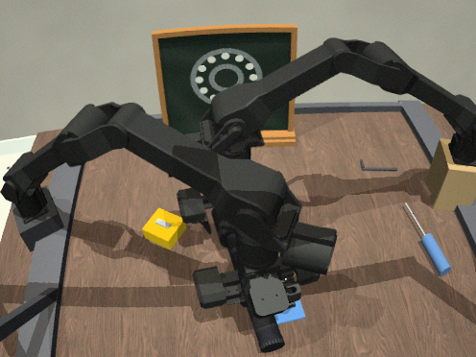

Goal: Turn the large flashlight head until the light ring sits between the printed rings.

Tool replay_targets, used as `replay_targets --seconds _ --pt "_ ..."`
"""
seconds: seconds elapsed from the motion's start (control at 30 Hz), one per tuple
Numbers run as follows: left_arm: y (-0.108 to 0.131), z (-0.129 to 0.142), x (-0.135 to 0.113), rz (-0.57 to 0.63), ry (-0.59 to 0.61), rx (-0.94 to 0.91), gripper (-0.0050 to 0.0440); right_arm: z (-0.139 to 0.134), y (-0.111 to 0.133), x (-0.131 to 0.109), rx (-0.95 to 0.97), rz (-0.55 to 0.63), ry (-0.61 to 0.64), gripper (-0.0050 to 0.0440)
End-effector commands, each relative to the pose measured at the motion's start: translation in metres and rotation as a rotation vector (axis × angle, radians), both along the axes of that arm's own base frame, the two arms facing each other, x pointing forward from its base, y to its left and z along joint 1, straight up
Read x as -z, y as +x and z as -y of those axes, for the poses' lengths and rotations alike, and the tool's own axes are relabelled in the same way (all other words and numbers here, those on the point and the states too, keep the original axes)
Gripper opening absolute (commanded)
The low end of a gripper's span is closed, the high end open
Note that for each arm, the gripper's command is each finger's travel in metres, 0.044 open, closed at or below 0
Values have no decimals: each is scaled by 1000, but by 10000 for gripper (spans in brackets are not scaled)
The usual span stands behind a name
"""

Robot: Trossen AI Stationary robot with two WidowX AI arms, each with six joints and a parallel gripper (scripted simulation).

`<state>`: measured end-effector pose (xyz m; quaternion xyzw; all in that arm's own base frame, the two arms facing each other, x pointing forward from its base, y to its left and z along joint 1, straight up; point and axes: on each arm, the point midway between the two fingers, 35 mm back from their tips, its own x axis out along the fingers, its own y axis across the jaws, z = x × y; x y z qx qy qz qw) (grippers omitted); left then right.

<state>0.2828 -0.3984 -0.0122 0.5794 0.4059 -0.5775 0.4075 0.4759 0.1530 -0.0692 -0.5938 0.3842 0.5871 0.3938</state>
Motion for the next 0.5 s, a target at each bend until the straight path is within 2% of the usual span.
replay_targets --seconds 0.0,0.47 --pt "2 4 -13 15 -29 1 130 -2 7 -26 -1 40 10 440" --pt "2 4 -13 15 -29 1 130 -2 7 -68 -1 52 14 440"
